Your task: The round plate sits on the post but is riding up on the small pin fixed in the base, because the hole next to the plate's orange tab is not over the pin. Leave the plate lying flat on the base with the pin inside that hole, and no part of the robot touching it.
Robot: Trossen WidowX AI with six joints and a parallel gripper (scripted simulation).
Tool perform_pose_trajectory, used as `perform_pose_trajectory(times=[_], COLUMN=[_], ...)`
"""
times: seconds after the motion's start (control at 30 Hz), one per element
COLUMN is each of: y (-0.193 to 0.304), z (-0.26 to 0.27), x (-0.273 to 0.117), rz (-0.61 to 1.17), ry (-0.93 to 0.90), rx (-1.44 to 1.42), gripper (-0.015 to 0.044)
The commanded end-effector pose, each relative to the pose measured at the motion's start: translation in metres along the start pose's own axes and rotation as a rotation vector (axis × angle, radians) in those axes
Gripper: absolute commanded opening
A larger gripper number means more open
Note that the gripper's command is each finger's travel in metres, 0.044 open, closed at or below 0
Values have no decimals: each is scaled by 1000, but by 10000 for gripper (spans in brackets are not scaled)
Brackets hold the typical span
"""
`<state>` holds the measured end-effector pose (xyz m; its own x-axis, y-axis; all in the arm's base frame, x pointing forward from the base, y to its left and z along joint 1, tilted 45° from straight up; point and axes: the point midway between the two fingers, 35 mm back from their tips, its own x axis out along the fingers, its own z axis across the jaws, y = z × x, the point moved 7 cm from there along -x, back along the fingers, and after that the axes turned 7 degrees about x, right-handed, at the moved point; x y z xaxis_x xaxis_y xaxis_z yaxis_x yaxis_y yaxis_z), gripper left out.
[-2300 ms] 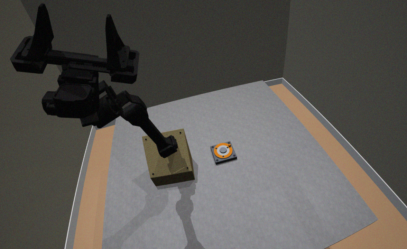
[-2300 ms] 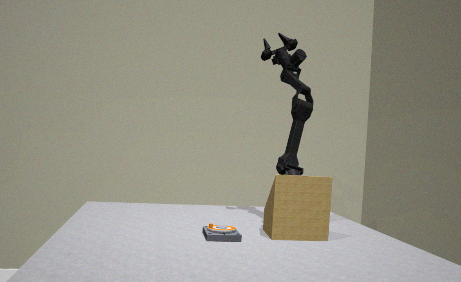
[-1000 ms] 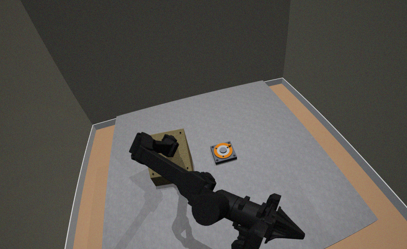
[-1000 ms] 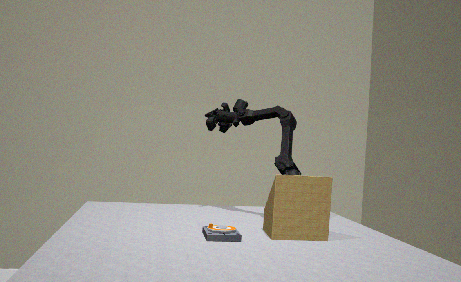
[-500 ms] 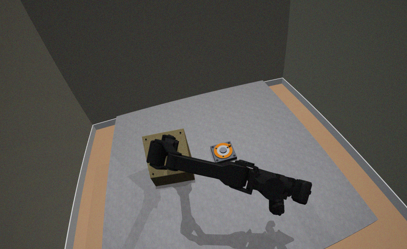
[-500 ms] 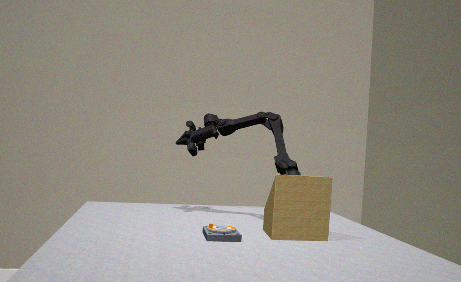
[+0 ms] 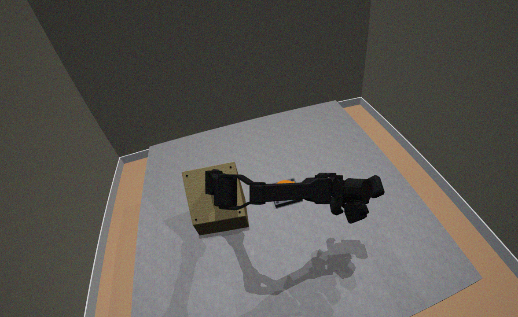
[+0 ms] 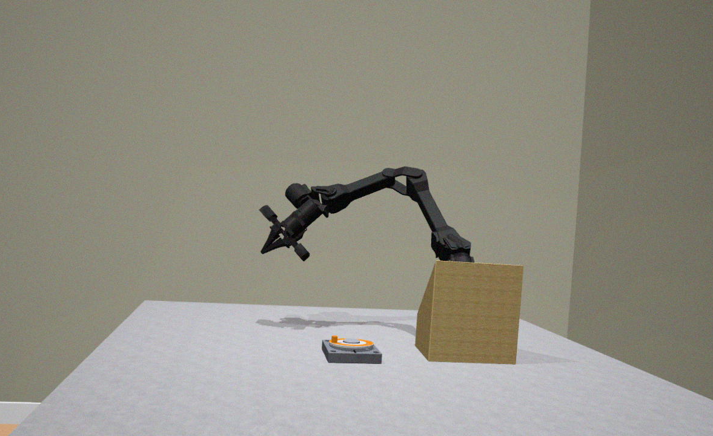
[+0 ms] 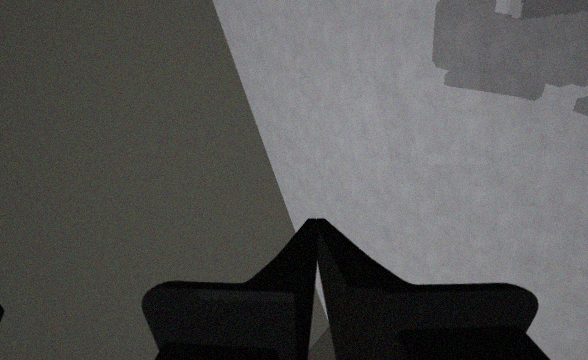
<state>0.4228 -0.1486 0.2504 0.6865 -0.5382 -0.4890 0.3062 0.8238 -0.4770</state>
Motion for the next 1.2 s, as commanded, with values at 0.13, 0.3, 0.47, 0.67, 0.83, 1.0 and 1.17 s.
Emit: perform_pose_trajectory(times=[0.13,0.3,0.47,0.67,0.83,1.0,1.17], y=[92,145,187,214,215,211,209], z=[-67,-120,-176,-231,-233,-231,-237], x=[23,23,11,-10,-11,-11,-5], rz=[125,231,353,490,496,495,496], ry=[286,461,621,771,777,777,777], rx=[-480,-857,-1276,-1745,-1763,-1763,-1763], gripper=[0,0,0,0,0,0,0])
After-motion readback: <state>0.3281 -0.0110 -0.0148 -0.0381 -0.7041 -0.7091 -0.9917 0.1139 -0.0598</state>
